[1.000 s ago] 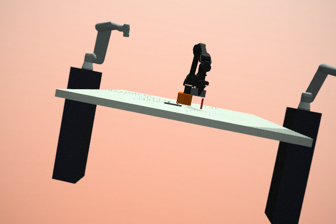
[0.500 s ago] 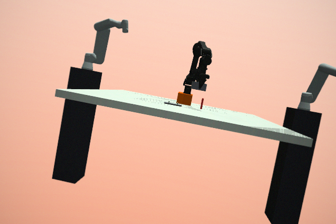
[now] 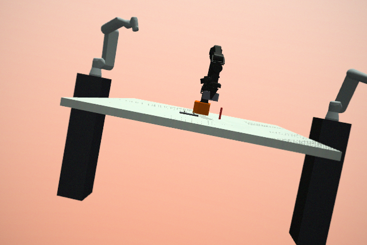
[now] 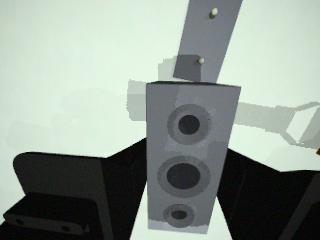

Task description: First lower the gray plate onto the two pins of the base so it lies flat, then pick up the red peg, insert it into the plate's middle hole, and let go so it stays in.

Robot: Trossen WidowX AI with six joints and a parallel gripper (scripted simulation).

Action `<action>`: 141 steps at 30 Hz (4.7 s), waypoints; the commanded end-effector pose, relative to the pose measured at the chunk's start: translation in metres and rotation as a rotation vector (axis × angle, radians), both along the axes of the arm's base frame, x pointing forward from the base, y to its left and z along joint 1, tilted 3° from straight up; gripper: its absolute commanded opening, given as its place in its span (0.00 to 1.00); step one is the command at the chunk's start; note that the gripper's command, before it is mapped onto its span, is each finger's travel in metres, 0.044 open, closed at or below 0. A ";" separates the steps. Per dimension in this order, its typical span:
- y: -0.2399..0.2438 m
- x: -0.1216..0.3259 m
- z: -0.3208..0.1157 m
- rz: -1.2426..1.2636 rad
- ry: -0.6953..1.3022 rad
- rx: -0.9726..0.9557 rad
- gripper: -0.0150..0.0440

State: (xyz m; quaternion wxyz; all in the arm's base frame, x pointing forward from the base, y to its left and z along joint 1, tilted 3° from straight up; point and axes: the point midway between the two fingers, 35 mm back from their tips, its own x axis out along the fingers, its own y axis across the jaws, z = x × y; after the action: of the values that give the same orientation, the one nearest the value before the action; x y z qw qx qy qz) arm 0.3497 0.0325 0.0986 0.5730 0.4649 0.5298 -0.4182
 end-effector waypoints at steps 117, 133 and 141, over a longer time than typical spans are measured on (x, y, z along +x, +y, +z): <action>-0.112 -0.006 -0.099 -0.168 0.005 0.003 1.00; -0.115 -0.013 0.019 -0.167 0.005 0.007 1.00; -0.039 -0.032 0.020 -0.039 0.009 0.002 1.00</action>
State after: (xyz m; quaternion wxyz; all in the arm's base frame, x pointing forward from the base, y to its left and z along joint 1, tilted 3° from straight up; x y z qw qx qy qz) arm 0.3287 -0.0445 0.1159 0.5443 0.4916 0.5088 -0.4508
